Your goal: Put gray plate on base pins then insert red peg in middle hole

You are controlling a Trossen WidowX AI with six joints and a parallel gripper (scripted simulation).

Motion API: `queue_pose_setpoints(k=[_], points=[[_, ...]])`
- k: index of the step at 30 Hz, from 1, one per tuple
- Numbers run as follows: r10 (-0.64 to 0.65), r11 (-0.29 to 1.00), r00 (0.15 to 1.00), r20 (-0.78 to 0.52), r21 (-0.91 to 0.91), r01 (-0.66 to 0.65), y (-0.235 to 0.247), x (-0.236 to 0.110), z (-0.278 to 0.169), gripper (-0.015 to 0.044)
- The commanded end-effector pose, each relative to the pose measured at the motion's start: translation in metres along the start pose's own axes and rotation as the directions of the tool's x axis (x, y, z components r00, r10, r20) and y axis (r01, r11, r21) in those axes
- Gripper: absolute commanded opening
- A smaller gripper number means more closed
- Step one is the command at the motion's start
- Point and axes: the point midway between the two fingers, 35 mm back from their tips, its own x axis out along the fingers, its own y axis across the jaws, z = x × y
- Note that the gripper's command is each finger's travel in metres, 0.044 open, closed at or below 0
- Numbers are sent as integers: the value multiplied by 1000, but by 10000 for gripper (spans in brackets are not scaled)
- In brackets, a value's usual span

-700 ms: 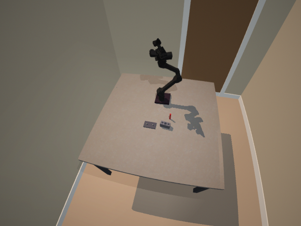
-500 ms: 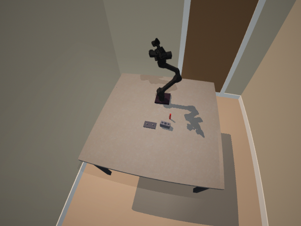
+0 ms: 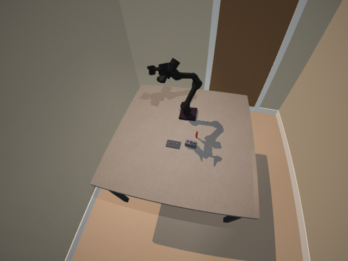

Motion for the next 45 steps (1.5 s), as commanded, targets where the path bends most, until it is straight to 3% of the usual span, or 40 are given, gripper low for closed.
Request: queue_pose_setpoints(k=[1, 6, 12, 20, 24, 31, 38, 40, 45], points=[[48, 971, 987, 154, 226, -83, 15, 17, 49, 440], [77, 846, 913, 402, 457, -273, 21, 30, 132, 440], [54, 636, 742, 668, 550, -542, 4, 22, 231, 440], [-5, 391, 447, 894, 414, -822, -41, -18, 333, 440], [-14, 295, 221, 975, 215, -931, -68, -58, 380, 440], [37, 179, -203, 978, -206, -962, -113, -148, 435, 440], [223, 79, -571, 790, -599, -797, -145, -251, 444, 440], [271, 59, -617, 739, -652, -756, -148, -268, 441, 440], [277, 57, -622, 733, -658, -751, -148, -267, 443, 440]])
